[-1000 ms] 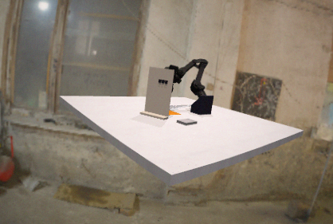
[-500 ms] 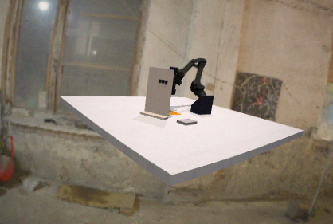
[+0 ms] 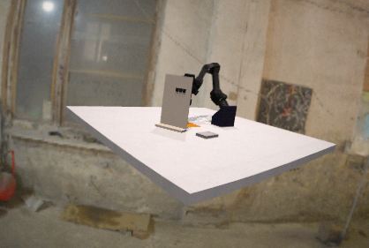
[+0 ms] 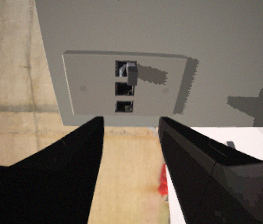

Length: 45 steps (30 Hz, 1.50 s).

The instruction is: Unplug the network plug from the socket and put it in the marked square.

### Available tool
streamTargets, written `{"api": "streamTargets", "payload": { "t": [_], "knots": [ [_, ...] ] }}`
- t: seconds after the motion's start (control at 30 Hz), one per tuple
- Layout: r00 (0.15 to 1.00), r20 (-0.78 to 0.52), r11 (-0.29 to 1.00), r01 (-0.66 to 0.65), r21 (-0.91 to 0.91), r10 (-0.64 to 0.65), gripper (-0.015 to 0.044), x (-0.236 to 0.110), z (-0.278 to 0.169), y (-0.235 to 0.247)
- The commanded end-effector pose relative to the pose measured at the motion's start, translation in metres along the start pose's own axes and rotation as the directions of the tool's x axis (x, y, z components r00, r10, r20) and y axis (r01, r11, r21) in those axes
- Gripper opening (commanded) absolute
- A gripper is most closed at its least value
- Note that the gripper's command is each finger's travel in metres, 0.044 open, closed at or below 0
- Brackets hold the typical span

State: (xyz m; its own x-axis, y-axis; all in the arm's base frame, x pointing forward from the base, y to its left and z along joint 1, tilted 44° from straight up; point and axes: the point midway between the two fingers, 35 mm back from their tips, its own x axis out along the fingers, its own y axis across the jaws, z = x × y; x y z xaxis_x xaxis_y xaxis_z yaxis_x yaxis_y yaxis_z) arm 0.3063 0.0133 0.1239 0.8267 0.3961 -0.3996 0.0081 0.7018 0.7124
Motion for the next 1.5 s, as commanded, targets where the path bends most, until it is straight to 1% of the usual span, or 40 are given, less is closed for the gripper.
{"api": "streamTargets", "payload": {
  "t": [0.0,1.47],
  "knots": [
    [1.0,0.002,1.0,0.005,0.009,-0.005,0.0156,0.009,0.001,-0.001],
    [1.0,0.003,1.0,0.004,0.009,-0.004,0.0156,0.056,0.016,-0.001]
  ]
}}
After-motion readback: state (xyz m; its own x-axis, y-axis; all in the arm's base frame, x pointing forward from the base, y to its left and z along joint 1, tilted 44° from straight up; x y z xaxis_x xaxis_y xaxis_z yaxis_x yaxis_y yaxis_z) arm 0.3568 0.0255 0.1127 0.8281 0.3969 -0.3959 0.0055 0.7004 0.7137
